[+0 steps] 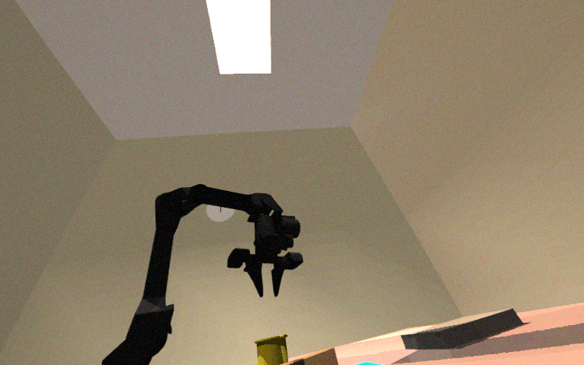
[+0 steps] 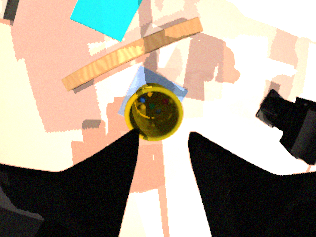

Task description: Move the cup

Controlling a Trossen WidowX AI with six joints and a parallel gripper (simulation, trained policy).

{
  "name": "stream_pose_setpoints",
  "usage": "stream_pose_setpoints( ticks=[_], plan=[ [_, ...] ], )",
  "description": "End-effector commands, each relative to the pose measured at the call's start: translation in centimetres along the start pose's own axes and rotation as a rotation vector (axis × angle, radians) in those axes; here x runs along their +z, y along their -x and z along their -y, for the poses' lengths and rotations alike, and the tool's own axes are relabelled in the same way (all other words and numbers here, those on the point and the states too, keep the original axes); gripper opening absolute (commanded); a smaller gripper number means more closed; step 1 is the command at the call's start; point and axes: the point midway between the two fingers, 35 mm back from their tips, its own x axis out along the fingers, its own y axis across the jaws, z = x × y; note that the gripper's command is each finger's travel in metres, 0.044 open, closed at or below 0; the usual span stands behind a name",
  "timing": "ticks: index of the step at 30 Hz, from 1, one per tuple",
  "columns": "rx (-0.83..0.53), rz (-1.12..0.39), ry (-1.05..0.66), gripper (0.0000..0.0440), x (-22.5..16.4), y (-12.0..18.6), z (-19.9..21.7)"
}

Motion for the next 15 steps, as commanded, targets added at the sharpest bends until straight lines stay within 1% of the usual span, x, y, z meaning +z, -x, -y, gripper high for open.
stream_pose_setpoints(
  ticks=[1,15],
  plan=[
    [-0.024,0.008,-0.017,0.0165,0.0,-0.8,0.3],
    [-0.090,0.025,-0.043,0.0170,-0.4,-3.7,1.1]
  ],
)
